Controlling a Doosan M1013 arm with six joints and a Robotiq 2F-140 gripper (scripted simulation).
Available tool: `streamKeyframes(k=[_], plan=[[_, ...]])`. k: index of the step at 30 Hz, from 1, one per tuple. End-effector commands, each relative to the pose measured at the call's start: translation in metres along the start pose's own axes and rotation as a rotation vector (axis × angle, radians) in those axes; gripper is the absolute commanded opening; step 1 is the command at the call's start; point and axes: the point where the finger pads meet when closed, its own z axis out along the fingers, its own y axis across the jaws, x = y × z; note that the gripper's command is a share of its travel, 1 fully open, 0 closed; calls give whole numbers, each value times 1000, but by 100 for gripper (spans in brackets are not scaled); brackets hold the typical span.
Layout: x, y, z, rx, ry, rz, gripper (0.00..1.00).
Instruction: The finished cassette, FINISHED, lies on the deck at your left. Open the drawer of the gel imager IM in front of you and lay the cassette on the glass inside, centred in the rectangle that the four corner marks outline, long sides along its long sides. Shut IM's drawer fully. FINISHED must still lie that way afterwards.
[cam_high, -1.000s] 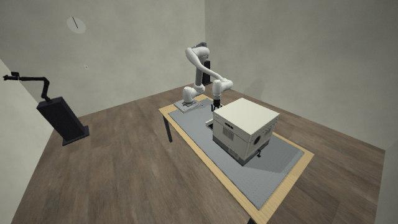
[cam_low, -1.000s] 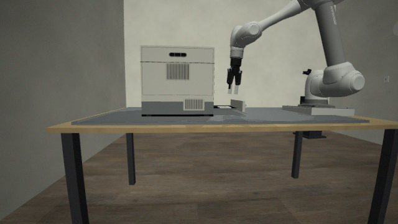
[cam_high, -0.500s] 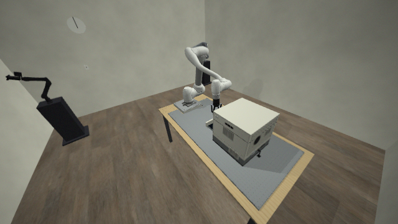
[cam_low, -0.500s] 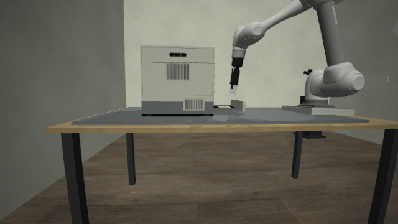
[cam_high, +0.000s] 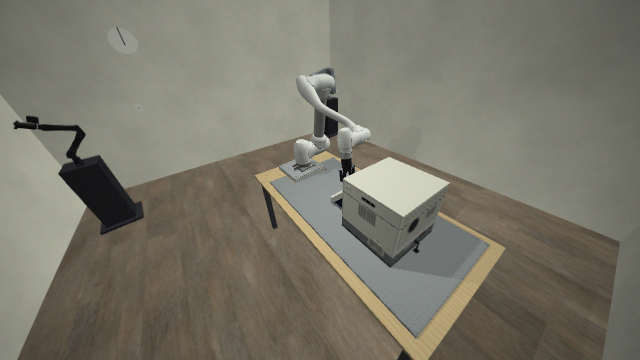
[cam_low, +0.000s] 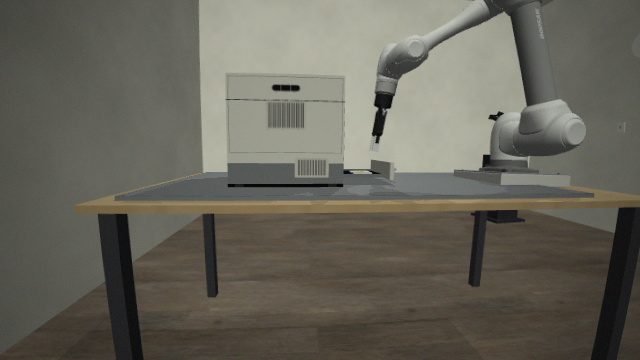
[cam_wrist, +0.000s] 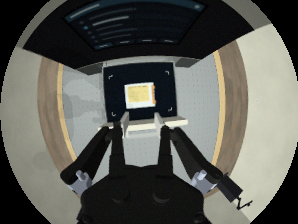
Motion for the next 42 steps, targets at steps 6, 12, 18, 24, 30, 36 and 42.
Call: streamKeyframes(k=[6,12,18,24,30,36,42], plan=[[0,0,0,19,8,-108,46],[-1,0,8,19,8,-108,46],[-2,0,13,19,8,-108,46],[-4,0,21,19,8,-108,46],[-5,0,29,19,8,-108,46],[-6,0,34,19,8,-108,46],[-7,0,42,19,8,-108,46]])
